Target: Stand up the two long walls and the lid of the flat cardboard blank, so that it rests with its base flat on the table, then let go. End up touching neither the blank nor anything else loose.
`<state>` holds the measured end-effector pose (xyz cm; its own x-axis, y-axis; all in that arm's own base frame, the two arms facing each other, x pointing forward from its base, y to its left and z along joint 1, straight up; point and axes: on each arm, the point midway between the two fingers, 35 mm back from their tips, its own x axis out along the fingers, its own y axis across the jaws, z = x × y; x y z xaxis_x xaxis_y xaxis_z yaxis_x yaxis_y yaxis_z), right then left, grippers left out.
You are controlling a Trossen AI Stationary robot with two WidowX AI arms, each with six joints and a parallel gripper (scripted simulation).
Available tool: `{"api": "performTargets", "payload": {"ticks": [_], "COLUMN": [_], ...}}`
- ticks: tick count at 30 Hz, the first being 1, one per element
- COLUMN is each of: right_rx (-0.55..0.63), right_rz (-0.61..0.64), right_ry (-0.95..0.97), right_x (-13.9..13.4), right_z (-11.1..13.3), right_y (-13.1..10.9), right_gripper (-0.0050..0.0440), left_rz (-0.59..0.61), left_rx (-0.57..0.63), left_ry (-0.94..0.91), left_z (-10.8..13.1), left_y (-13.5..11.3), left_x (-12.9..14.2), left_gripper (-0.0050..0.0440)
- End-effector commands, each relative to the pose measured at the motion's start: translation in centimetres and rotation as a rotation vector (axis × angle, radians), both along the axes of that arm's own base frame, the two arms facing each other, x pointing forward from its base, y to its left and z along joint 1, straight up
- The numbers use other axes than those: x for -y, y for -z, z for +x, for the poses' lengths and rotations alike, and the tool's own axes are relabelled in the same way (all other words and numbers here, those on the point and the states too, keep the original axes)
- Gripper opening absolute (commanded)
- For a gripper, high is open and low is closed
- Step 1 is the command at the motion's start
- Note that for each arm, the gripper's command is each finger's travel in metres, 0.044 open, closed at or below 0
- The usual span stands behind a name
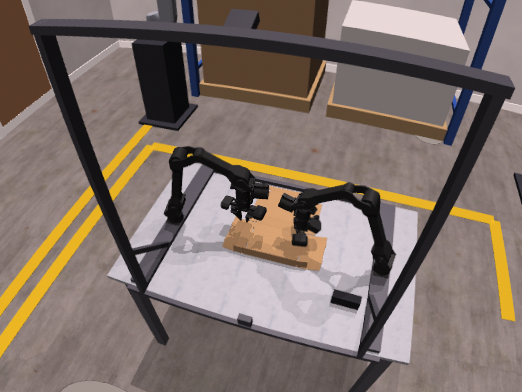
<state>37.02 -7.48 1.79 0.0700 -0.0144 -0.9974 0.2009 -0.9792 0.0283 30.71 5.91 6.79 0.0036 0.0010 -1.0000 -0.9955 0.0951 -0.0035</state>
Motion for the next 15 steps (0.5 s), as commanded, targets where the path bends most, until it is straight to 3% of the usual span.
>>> {"api": "performTargets", "payload": {"ticks": [1,2,4,6,15], "right_rx": [0.004,0.003,0.003,-0.001,-0.017], "right_rz": [-0.016,-0.020,-0.020,-0.032,-0.060], "right_ry": [-0.200,-0.250,-0.250,-0.410,-0.867], "right_x": [0.6,0.7,0.7,1.1,2.2], "right_z": [-0.1,-0.1,-0.1,-0.2,-0.6], "right_y": [-1.0,-1.0,-1.0,-1.2,-1.9], "right_gripper": [0.0287,0.0287,0.0287,0.0287,0.0287], "left_rz": [0.008,0.008,0.008,0.009,0.013], "left_rx": [0.022,0.021,0.021,0.021,0.020], "left_ry": [0.112,0.138,0.138,0.209,0.450], "left_z": [0.6,0.7,0.7,0.8,1.2], "left_y": [-0.5,-0.5,-0.5,-0.5,-0.4], "left_x": [-0.7,-0.8,-0.8,-1.1,-2.2], "left_gripper": [0.0215,0.0239,0.0239,0.0287,0.0290]}}
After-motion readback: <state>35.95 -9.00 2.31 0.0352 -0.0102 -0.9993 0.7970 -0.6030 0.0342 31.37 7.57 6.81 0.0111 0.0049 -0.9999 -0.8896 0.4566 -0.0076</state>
